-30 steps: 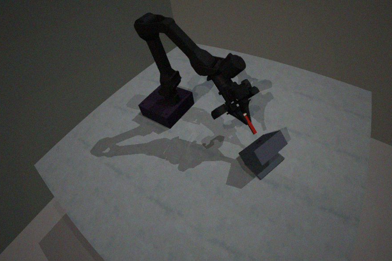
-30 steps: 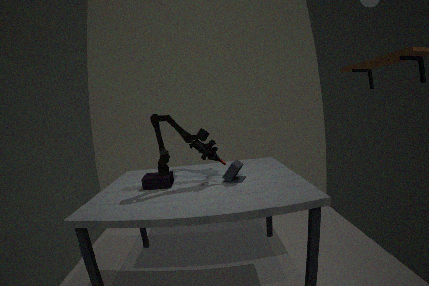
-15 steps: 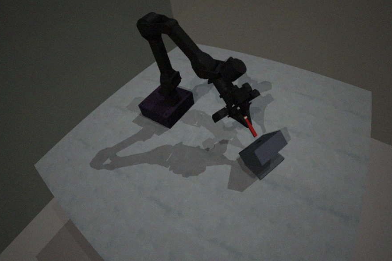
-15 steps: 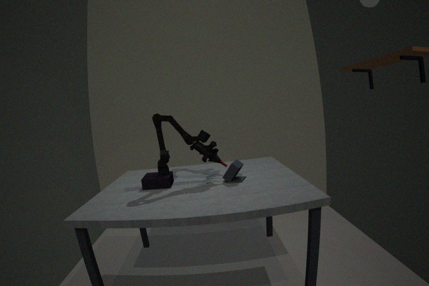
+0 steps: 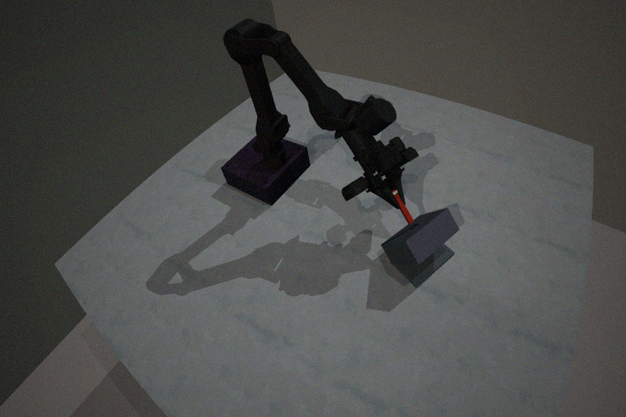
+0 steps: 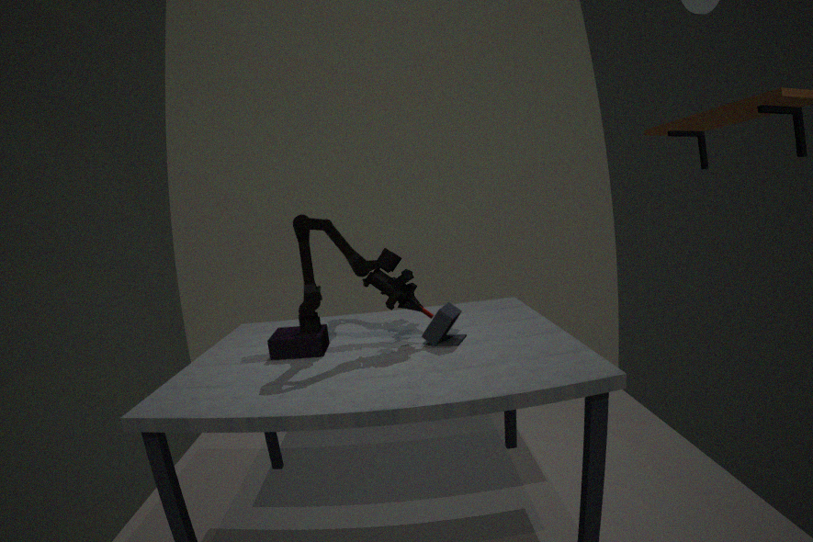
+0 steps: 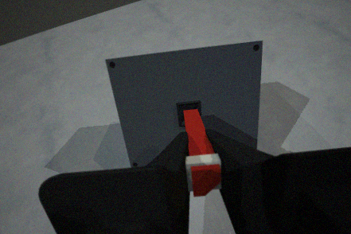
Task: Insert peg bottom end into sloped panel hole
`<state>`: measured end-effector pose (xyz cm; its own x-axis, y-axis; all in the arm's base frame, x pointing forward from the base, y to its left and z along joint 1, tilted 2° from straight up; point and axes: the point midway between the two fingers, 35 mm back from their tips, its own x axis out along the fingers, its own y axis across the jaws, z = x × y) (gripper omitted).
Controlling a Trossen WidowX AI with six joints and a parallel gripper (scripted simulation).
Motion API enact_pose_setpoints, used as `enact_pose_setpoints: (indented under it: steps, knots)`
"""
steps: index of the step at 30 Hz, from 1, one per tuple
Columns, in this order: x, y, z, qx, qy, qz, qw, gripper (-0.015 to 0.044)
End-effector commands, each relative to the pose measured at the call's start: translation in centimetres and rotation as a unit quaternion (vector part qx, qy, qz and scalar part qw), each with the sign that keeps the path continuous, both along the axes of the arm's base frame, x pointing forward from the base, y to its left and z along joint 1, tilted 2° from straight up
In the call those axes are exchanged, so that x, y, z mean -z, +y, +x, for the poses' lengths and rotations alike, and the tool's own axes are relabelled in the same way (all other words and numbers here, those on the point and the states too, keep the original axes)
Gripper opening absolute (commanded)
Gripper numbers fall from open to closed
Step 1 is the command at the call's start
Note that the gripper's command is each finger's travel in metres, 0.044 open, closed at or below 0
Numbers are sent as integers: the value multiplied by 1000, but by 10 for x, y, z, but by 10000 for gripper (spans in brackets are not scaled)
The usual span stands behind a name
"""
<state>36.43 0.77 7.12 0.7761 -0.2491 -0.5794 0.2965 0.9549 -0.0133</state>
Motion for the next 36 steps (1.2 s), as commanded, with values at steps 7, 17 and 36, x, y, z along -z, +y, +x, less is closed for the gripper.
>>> enact_pose_setpoints:
  steps: [7, 17, 36]
  knots:
    - [1, 0, -1, 1, 2, 0, 1000, 0]
    - [3, -1, 2, 1, 2, 0, 1000, 0]
    - [8, -2, 11, 1, 2, 0, 1000, 0]
